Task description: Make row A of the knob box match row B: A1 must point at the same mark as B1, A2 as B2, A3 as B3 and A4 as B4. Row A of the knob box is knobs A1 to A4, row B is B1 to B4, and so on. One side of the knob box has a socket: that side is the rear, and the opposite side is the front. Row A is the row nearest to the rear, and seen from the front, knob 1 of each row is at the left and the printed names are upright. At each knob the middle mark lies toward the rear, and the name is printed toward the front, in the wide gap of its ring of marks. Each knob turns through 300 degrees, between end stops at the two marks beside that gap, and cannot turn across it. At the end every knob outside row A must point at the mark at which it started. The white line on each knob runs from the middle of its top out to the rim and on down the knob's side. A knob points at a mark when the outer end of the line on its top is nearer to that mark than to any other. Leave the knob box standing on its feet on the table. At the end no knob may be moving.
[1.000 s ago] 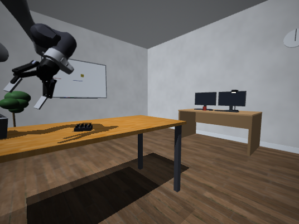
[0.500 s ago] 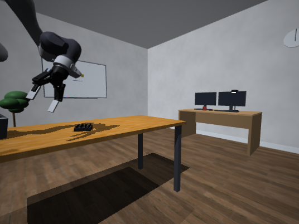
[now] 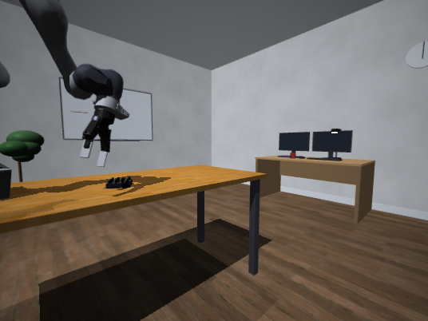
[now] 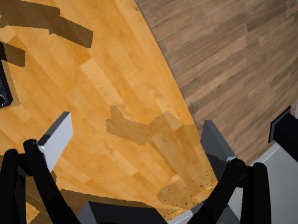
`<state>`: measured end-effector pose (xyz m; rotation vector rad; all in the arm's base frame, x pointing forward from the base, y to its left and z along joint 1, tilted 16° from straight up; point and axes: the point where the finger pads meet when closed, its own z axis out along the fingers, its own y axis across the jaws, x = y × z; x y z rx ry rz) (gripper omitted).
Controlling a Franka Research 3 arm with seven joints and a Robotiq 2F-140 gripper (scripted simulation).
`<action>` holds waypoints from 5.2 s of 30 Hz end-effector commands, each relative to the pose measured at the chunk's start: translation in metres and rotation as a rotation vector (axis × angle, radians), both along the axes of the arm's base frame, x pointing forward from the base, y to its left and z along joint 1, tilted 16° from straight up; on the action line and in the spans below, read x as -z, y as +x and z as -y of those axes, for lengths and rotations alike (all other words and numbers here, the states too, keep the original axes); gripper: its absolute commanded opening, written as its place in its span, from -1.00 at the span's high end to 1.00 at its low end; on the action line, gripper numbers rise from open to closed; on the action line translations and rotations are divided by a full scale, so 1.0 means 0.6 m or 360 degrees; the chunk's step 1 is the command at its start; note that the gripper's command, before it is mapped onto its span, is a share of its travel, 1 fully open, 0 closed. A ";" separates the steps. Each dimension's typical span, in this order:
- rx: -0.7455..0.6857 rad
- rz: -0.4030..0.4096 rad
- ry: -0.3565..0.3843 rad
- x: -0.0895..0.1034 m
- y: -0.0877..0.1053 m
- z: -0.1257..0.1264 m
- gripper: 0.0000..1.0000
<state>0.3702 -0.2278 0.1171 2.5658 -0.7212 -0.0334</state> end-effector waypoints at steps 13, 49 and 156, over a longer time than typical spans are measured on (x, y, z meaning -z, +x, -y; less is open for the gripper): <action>-0.0136 0.0283 0.0160 0.085 0.158 -0.177 -1.00; -0.0242 0.0394 0.0348 0.139 0.219 -0.333 -1.00; -0.0242 0.0394 0.0348 0.139 0.217 -0.333 -1.00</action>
